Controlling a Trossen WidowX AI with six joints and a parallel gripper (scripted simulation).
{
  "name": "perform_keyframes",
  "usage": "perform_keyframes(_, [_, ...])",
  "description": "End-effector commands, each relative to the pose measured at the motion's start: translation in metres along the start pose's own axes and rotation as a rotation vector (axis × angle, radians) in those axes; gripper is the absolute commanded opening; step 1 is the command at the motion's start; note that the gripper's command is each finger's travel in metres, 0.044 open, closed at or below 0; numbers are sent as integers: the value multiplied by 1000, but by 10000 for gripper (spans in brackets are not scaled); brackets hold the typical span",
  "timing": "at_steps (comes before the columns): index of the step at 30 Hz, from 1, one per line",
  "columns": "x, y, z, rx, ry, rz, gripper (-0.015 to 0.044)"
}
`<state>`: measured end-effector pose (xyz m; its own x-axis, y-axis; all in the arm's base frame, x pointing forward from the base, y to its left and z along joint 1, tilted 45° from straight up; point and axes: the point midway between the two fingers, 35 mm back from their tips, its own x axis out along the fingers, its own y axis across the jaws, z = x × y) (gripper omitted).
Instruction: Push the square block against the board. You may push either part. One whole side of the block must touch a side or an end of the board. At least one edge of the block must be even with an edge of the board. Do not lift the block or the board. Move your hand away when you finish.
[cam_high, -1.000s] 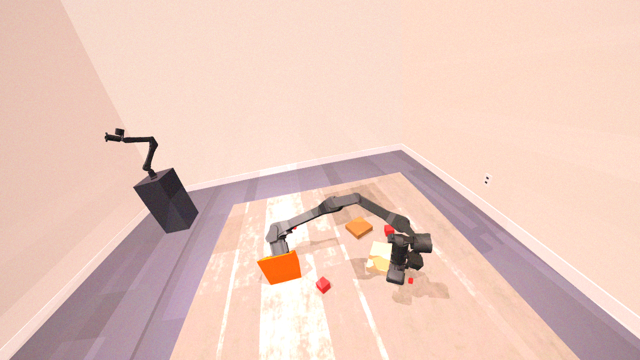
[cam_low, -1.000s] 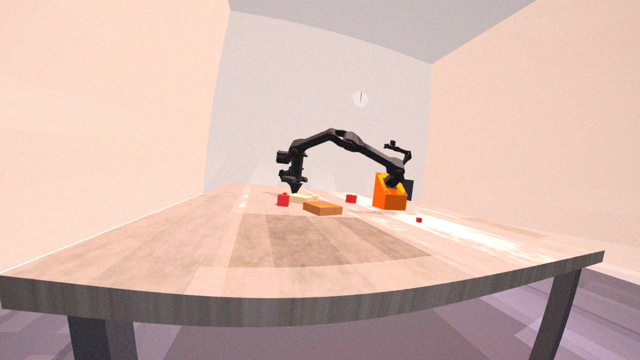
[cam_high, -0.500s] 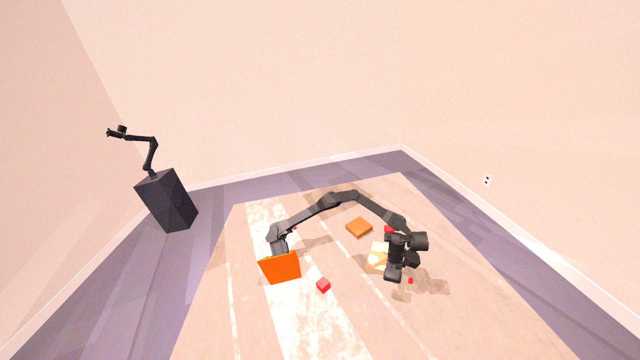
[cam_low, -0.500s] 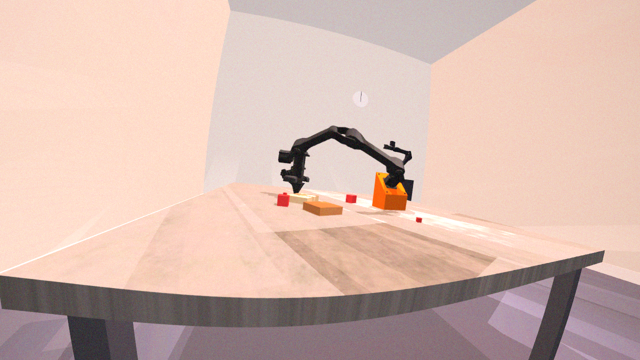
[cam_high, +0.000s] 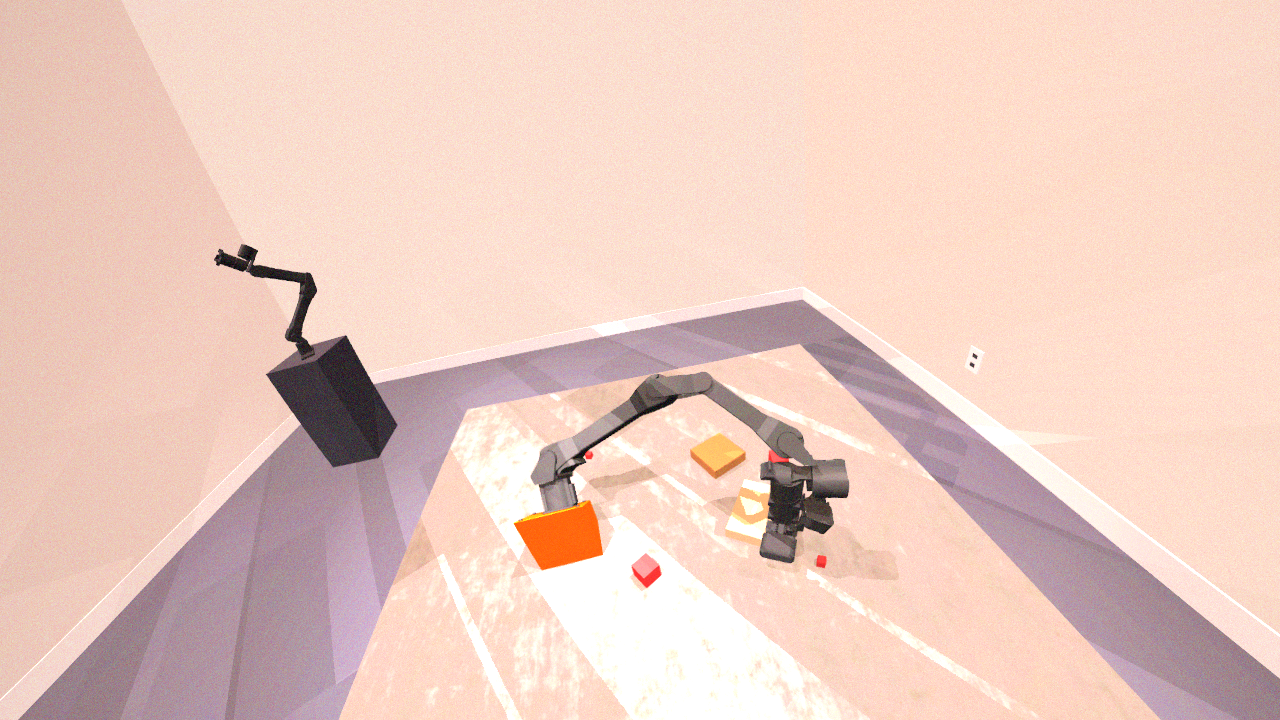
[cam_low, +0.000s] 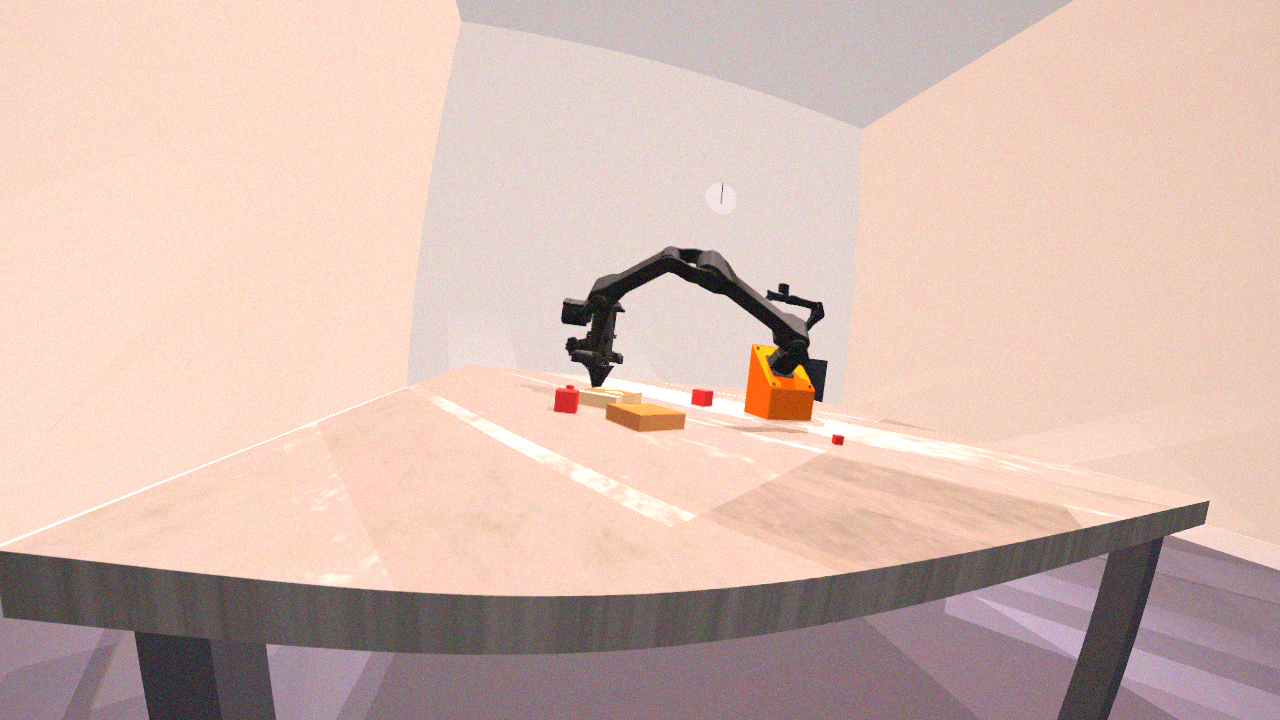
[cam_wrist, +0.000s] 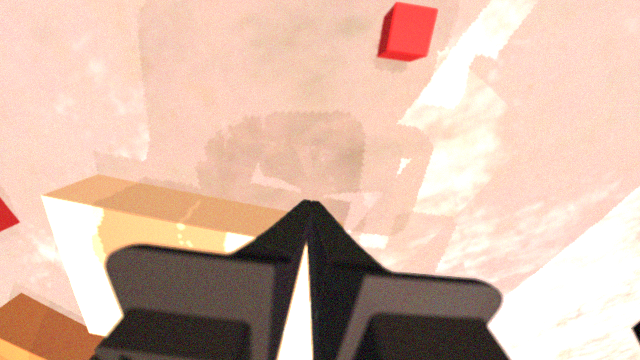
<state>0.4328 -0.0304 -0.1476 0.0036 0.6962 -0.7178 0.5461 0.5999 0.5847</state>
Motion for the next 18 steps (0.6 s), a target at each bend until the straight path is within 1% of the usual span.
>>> perform_keyframes(1, [6,0,-9,11,20,-2,0])
perform_keyframes(18, [6,3,-27,12,21,-2,0])
